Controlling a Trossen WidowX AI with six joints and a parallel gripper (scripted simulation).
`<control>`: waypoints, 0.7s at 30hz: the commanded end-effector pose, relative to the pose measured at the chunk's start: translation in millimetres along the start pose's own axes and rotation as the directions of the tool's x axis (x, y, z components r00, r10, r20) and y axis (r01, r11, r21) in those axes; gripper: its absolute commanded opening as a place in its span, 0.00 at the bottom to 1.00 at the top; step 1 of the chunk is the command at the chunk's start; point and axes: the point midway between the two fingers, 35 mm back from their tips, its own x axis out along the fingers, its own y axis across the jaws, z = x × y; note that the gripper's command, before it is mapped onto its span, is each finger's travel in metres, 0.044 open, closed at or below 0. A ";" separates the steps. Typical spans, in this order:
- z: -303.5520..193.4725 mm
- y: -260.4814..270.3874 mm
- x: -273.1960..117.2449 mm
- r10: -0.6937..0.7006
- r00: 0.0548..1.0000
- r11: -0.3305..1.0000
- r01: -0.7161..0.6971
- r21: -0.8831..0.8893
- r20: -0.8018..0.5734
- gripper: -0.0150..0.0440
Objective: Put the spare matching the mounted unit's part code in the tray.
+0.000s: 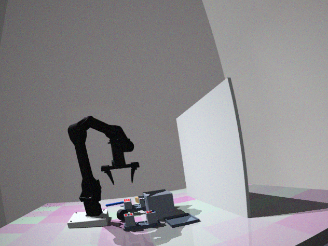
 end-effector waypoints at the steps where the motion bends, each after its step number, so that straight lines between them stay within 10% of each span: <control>1: -0.8 4.1 2.9 0.001 1.000 1.000 -0.001 -0.031 0.002 1.00; 7: -4.5 -1.3 35.4 0.001 1.000 1.000 0.000 -0.031 0.002 0.76; 21: -5.0 -2.9 50.2 0.000 1.000 1.000 0.000 -0.031 0.002 0.76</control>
